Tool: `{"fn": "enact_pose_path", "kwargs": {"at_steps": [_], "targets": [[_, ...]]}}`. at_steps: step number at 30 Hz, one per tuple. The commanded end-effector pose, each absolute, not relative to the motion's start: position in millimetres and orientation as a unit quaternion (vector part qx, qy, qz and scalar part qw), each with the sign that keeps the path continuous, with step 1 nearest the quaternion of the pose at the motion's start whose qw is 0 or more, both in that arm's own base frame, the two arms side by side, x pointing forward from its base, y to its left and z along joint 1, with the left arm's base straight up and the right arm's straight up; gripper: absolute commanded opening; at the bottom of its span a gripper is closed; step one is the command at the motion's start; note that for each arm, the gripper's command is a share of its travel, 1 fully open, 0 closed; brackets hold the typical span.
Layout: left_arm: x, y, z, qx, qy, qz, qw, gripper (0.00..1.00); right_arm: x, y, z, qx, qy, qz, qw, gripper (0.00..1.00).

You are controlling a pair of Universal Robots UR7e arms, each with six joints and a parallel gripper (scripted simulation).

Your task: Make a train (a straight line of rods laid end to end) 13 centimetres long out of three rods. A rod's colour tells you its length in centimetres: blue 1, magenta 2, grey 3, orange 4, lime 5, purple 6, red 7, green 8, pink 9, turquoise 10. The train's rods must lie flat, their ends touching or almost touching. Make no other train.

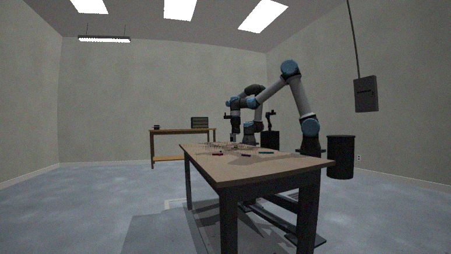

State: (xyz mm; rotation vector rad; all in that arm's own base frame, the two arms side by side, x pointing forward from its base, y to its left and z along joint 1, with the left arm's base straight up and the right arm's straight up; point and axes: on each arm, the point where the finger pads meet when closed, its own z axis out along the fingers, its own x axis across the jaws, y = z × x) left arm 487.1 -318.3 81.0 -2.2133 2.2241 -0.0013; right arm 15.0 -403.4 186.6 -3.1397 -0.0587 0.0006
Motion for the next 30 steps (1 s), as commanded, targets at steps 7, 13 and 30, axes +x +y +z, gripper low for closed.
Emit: {"fn": "enact_pose_path", "kwargs": {"at_steps": [7, 13, 30], "targets": [[557.9, -220.2, 81.0, -0.704, 0.71, -0.001, 0.0, 1.0, 15.1, -403.7, 187.0, -1.0, -0.019, 0.0, 0.0, 1.0], [577.5, -178.8, 80.8, -0.704, 0.71, -0.001, 0.0, 1.0, 15.1, -403.7, 187.0, -1.0, -0.019, 0.0, 0.0, 1.0], [581.1, -170.1, 80.7, -0.704, 0.71, -0.001, 0.0, 1.0, 15.1, -403.7, 187.0, -1.0, -0.019, 0.0, 0.0, 1.0]]}}
